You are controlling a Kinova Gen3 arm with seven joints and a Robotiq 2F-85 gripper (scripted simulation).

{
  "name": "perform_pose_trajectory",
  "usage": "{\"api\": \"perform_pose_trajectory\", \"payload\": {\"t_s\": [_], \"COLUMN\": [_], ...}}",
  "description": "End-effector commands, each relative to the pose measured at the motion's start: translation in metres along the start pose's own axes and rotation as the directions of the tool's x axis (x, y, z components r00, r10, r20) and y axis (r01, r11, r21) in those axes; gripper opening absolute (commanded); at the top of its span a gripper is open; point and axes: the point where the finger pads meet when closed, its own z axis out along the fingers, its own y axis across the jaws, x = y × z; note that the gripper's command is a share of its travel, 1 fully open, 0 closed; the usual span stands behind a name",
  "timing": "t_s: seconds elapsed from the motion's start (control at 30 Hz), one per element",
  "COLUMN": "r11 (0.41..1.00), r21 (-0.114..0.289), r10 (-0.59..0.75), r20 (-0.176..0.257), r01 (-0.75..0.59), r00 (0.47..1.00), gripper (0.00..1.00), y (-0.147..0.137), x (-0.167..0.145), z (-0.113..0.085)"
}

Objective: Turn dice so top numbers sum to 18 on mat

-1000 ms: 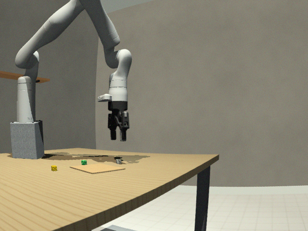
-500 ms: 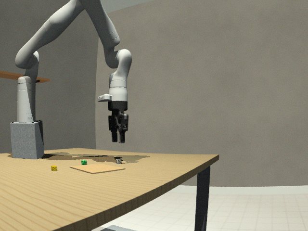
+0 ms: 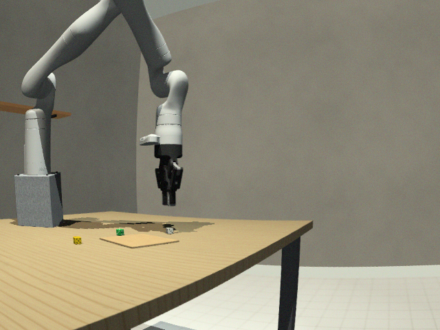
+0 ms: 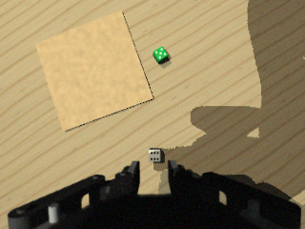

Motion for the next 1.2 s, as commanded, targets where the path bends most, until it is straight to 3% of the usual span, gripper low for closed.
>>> {"api": "perform_pose_trajectory", "payload": {"t_s": [0.0, 0.77, 1.17], "r11": [1.000, 1.000, 1.000], "r21": [0.001, 0.001, 0.002], "r10": [0.000, 0.000, 0.000], "r20": [0.001, 0.001, 0.002], "r01": [0.000, 0.000, 0.000], "r00": [1.000, 1.000, 1.000], "gripper": [0.31, 0.31, 0.31], "y": [0.000, 0.000, 0.000], "x": [-0.001, -0.001, 0.000], "z": [-0.001, 0.001, 0.013]}}
